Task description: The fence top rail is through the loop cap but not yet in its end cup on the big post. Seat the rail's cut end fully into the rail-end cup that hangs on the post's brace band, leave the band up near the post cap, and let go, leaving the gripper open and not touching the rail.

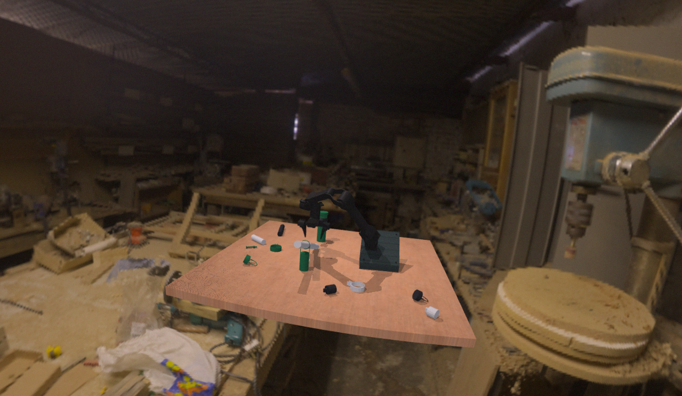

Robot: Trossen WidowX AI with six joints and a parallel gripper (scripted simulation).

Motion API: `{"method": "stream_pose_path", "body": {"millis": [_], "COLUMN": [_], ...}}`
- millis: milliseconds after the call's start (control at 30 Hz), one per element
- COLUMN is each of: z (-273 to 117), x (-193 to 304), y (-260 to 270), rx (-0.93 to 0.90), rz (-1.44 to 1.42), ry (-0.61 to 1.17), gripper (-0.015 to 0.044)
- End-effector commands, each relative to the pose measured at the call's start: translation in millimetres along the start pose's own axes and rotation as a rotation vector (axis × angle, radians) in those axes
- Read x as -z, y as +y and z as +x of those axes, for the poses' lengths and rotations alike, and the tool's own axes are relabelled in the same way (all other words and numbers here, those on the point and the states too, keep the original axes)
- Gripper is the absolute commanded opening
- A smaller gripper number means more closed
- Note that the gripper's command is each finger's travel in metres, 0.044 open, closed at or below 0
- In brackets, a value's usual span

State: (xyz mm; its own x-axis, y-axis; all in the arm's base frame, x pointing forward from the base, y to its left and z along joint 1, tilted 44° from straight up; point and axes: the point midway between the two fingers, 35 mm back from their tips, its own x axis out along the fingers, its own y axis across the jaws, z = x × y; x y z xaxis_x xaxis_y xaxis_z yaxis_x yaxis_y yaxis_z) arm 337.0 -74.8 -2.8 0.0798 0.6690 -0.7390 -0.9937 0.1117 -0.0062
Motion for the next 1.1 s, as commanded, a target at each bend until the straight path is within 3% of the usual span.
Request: {"method": "stream_pose_path", "body": {"millis": [0,1067], "z": [13.2,57.9], "x": [-0.9,-1.5], "y": [2.9,2.7], "rx": [-0.012,-0.011], "rz": [0.009,0.009], "ry": [-0.011,-0.012], "gripper": [0.0440,0.0440]}}
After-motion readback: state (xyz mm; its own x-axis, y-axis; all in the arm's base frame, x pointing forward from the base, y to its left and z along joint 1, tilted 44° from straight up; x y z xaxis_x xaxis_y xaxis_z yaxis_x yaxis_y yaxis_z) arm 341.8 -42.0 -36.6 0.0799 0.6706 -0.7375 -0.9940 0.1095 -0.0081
